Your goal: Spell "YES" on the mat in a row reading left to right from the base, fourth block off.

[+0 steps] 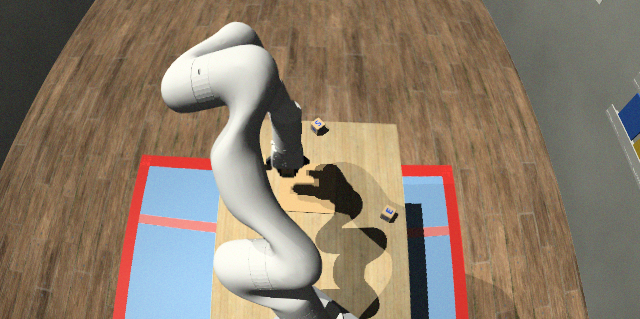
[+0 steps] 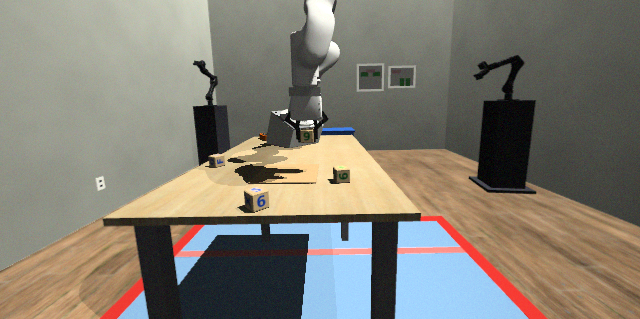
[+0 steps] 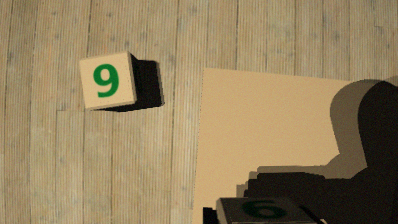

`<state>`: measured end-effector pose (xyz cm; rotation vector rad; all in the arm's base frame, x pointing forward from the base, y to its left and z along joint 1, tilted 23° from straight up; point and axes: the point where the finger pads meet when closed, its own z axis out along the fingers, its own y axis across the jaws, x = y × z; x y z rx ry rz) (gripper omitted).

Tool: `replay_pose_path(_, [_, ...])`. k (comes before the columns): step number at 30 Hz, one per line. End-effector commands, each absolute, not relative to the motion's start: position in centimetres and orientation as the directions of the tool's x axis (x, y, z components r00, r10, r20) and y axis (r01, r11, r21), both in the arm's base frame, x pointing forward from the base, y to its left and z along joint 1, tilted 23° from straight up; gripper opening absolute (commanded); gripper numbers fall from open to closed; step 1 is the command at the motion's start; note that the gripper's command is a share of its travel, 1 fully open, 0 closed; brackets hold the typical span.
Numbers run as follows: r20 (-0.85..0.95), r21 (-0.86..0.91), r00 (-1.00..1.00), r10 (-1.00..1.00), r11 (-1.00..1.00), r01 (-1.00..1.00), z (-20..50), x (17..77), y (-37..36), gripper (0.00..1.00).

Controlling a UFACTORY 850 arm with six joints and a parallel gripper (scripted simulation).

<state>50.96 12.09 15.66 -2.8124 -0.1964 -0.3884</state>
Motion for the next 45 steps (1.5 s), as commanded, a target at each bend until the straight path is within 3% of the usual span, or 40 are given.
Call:
replay_pose_path(1, [0.287,-0.270,0.953,0.094,-0.947,0.174,15.7,51.0,12.1,0.41])
replay_pose_path(45, [0.287,-0.270,0.953,0.093,-0.947,0.174,6.8,53.4,15.0,0.41])
